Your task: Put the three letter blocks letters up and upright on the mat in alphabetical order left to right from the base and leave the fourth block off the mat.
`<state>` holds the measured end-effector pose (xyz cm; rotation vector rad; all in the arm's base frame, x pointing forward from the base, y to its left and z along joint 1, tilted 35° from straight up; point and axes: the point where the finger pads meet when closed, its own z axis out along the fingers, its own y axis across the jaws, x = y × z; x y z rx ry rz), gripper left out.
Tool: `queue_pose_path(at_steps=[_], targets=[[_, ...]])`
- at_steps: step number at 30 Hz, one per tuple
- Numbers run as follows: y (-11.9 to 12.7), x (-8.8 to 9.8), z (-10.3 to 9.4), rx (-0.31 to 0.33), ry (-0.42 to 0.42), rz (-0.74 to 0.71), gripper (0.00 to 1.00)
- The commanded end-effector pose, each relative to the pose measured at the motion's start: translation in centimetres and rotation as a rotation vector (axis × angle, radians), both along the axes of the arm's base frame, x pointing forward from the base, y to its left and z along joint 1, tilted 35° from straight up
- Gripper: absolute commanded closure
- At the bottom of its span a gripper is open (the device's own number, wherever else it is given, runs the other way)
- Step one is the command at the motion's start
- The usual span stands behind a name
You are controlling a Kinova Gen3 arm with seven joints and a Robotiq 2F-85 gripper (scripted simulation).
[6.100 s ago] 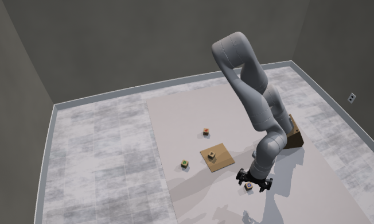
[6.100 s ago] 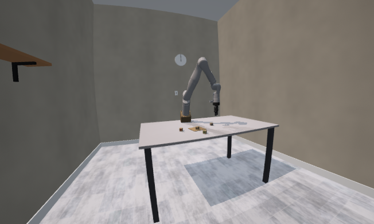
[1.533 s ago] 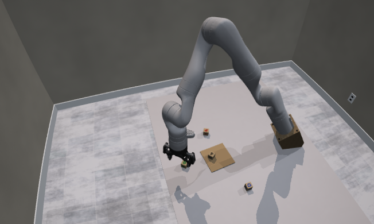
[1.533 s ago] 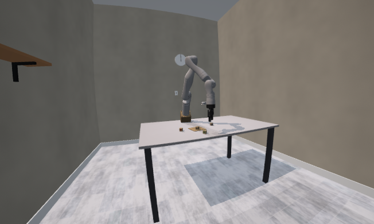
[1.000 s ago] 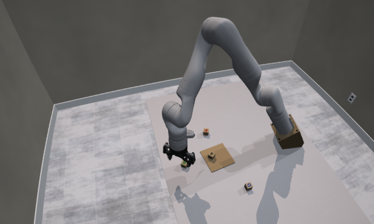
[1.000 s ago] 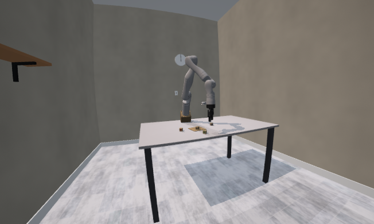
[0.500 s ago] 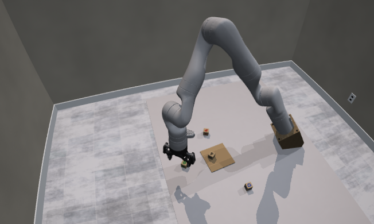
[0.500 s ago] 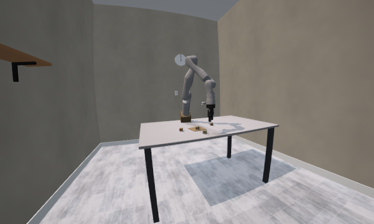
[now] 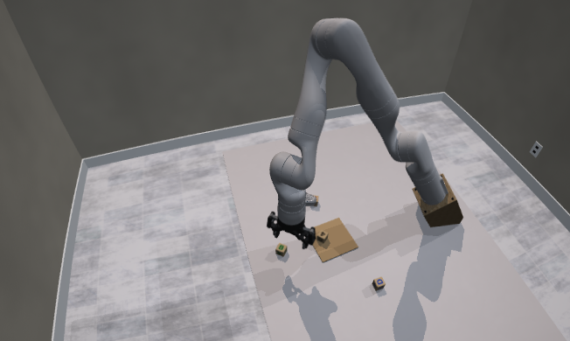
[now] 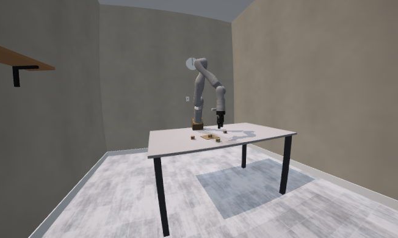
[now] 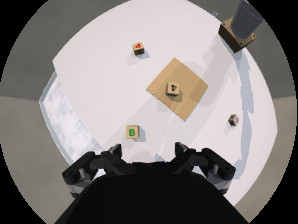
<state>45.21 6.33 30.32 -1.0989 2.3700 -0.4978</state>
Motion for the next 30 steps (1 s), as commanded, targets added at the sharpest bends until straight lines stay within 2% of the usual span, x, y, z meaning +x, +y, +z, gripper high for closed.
queue_pose_path(at_steps=[1, 7, 11, 30], targets=[[0.3, -1.3, -0.3, 0.010, 0.004, 0.017, 0.00], [-0.4, -6.0, -3.2, 0.011, 0.002, 0.025, 0.00], [-0.7, -7.6, -4.2, 0.013, 0.001, 0.032, 0.00], [-0.7, -8.0, -4.4, 0.014, 0.001, 0.033, 0.00]])
